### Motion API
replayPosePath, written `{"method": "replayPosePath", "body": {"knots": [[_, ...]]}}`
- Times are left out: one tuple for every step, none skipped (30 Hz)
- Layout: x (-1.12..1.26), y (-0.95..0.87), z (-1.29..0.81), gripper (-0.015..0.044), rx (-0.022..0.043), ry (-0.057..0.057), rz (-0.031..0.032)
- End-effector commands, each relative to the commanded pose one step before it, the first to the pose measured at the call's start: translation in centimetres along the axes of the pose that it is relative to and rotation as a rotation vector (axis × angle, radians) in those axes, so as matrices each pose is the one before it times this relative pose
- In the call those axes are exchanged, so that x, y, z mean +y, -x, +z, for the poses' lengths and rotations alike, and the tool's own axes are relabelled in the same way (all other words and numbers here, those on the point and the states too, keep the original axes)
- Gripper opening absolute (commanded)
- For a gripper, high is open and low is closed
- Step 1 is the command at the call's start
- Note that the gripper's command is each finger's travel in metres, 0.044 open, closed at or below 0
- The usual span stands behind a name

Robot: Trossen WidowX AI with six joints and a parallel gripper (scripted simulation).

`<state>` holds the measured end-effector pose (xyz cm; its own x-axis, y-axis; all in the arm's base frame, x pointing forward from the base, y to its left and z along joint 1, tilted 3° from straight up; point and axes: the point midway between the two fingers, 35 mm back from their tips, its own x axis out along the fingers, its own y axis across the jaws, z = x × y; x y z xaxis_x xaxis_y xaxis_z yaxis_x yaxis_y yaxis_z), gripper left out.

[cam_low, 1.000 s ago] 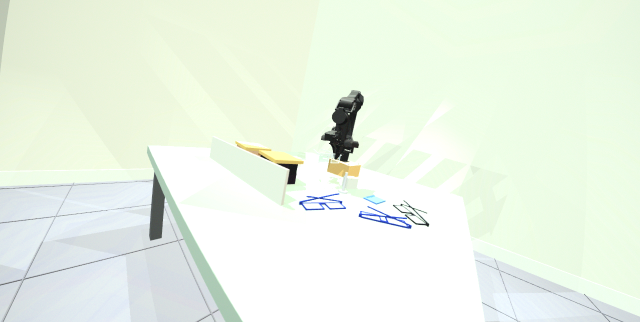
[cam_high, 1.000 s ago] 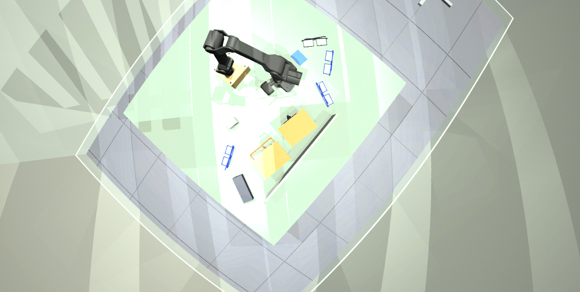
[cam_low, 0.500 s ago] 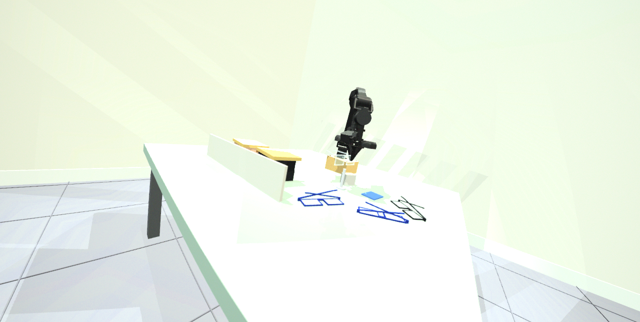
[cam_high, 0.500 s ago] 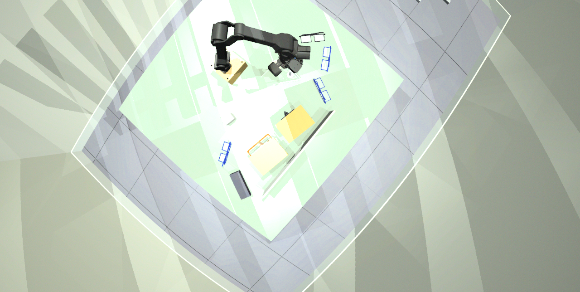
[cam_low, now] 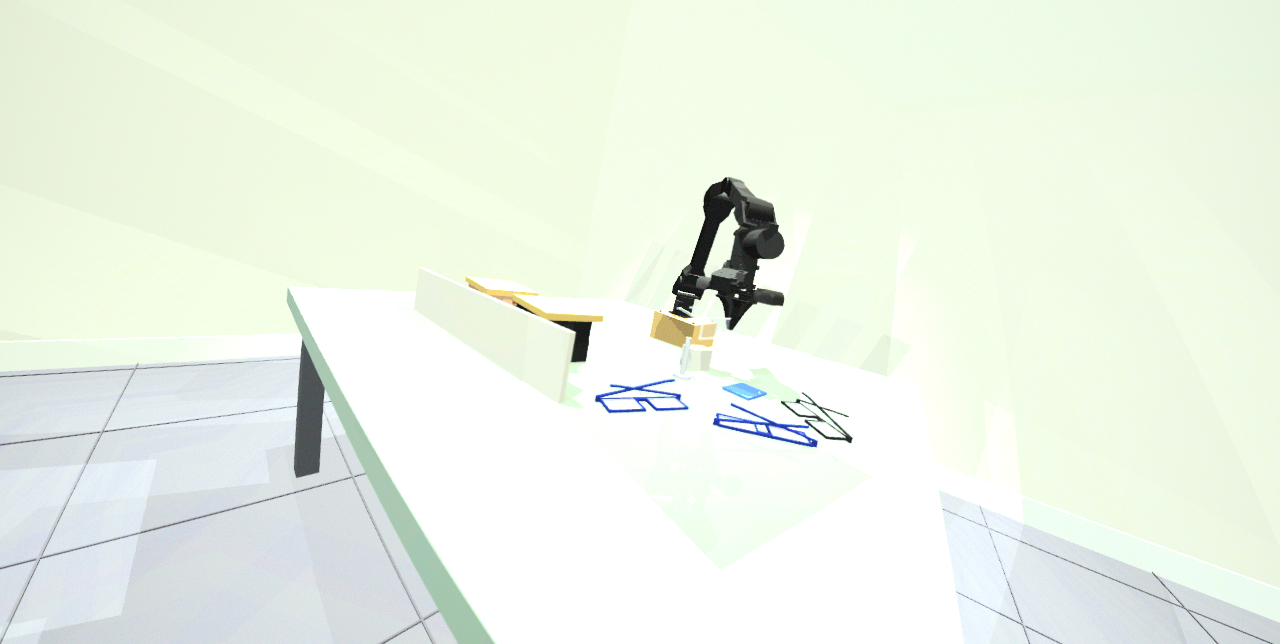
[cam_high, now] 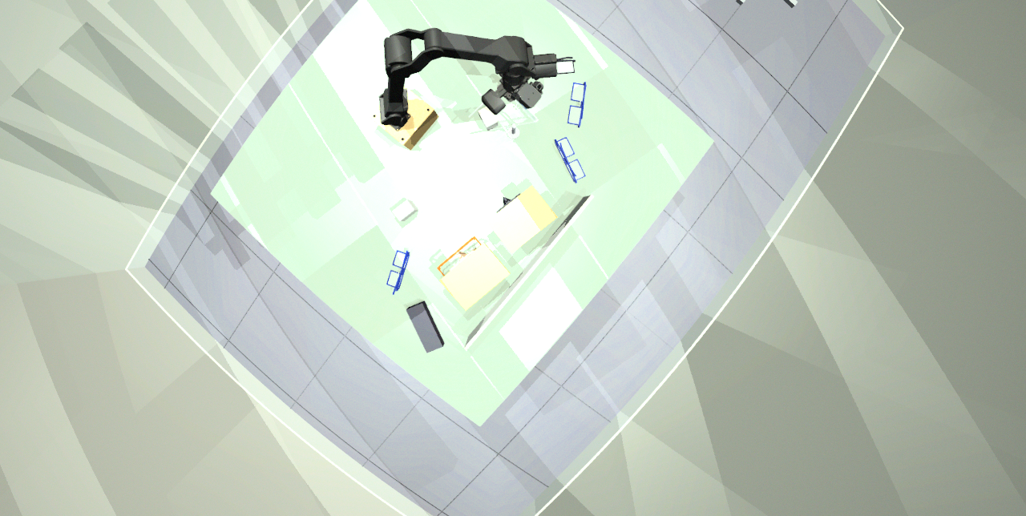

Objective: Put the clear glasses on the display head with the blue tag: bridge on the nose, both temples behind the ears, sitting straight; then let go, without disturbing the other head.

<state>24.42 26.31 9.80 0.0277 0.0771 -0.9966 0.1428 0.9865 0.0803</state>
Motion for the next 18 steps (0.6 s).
{"method": "replayPosePath", "body": {"knots": [[0.235, -0.051, 0.195, 0.0000, -0.00761, -0.0062, 0.00429], [0.019, -0.284, 0.014, 0.0000, 0.00000, 0.0000, 0.00001], [0.022, -0.371, 0.015, 0.0000, 0.00000, 0.0000, 0.00002], [0.022, -0.464, 0.016, 0.0000, 0.00000, 0.0000, 0.00001], [0.019, -0.559, 0.013, 0.0000, 0.00001, 0.0000, 0.00001], [0.011, -0.617, 0.008, 0.0000, 0.00002, 0.0000, 0.00000], [0.000, -0.629, 0.000, 0.0000, 0.00002, 0.0000, -0.00001], [-0.010, -0.627, -0.008, 0.0000, 0.00003, 0.0000, -0.00002], [-0.021, -0.624, -0.015, 0.0000, 0.00004, 0.0000, -0.00003], [-0.032, -0.621, -0.023, 0.0000, 0.00004, 0.0000, -0.00003], [-0.034, -0.509, -0.025, 0.0000, 0.00004, 0.0000, -0.00004], [-0.024, -0.306, -0.017, 0.0000, 0.00003, 0.0000, -0.00002], [-0.009, -0.102, -0.006, 0.0000, 0.00001, 0.0000, -0.00001], [0.000, 0.000, 0.000, 0.0000, 0.00000, 0.0000, 0.00000], [0.000, 0.000, 0.000, 0.0000, 0.00000, 0.0000, 0.00000], [0.014, 0.000, -0.022, 0.0000, 0.00002, 0.0000, 0.00001], [0.025, 0.000, -0.039, 0.0000, 0.00003, 0.0000, 0.00002], [0.036, 0.000, -0.059, 0.0000, 0.00005, 0.0000, 0.00003]]}}
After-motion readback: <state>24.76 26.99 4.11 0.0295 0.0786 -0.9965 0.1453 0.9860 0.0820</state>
